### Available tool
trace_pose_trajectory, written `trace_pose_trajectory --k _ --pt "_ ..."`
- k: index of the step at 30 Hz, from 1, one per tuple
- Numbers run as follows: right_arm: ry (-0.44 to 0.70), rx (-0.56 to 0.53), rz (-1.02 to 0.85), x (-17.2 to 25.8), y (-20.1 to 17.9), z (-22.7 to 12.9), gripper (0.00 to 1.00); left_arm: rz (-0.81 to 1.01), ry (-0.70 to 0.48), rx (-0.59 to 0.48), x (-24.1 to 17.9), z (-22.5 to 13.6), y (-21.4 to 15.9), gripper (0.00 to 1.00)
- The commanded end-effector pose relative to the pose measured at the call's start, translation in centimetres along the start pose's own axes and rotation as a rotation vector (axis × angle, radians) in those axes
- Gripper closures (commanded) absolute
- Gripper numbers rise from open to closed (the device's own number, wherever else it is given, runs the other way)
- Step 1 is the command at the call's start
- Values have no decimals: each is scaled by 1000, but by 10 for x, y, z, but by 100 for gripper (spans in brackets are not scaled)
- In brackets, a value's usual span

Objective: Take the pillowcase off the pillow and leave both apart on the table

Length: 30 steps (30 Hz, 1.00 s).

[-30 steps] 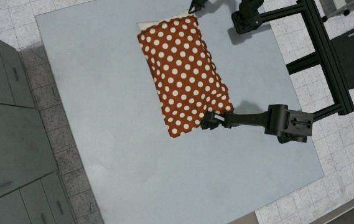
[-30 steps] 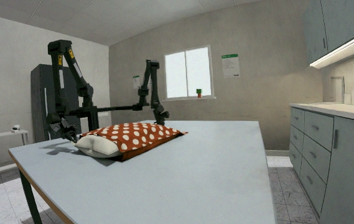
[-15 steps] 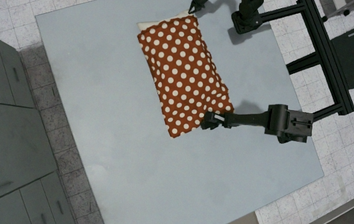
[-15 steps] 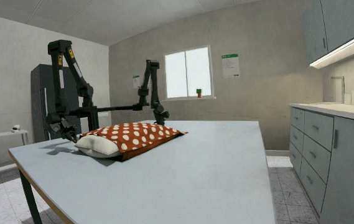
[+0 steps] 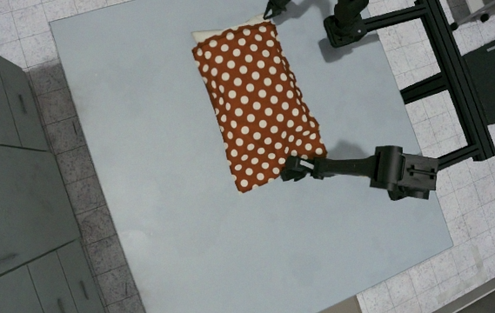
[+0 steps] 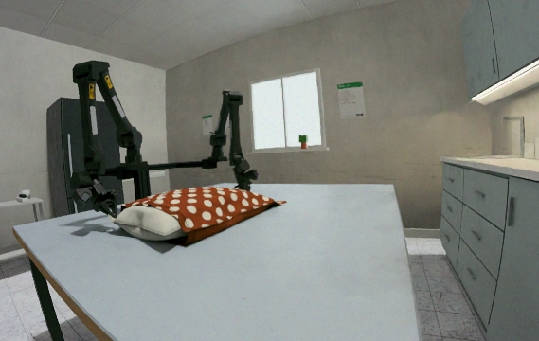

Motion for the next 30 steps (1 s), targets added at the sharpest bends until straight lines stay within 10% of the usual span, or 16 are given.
trace_pose_trajectory --k 1,30 --pt "-2 11 3 3 -6 0 98 10 21 53 10 9 -19 98" --pt "-2 11 3 3 -6 0 98 0 3 11 -1 -19 2 98"
Point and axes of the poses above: on each arm, the point where the finger pads meet when closed, its own z axis out along the fingers, its own x axis across the jaws, y = z × x, the point moved 8 cm from there along -z, back along the fingers, and after that the axes turned 1 degree about z, right-handed, at the moved point
